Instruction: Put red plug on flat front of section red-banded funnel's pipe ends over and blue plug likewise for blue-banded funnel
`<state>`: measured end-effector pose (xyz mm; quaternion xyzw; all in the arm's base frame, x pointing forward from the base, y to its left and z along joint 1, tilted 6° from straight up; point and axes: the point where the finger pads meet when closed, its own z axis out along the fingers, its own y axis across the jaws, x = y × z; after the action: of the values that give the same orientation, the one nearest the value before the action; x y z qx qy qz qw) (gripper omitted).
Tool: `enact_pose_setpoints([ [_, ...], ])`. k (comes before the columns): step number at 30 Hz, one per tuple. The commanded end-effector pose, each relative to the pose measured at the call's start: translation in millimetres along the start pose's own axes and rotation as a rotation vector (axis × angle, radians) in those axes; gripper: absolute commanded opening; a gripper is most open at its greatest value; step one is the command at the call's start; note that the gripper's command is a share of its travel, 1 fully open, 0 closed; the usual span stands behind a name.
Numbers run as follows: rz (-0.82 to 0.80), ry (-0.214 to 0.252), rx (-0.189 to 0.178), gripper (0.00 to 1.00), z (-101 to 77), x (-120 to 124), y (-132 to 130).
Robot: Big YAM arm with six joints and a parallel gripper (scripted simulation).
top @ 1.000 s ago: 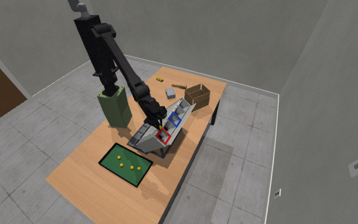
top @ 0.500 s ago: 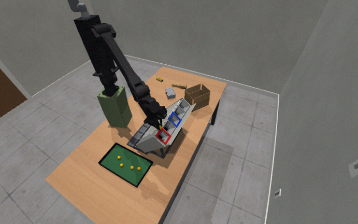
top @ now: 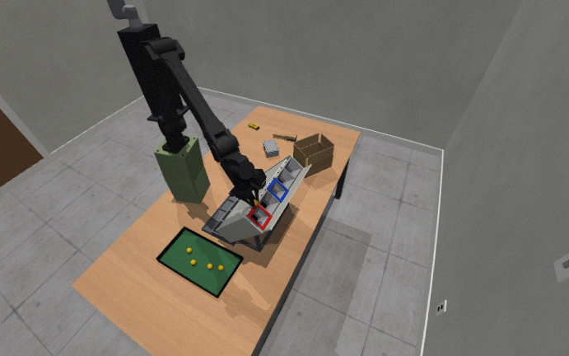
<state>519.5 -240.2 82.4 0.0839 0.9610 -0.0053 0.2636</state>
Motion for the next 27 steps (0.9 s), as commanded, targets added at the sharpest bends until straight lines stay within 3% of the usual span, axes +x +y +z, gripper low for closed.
enact_pose_setpoints([
  [1,-0.008,-0.025,0.003,0.00,-0.2,-25.5,1.8],
  [27,-0.004,-0.021,0.004,0.00,6.2,-27.7,1.8],
])
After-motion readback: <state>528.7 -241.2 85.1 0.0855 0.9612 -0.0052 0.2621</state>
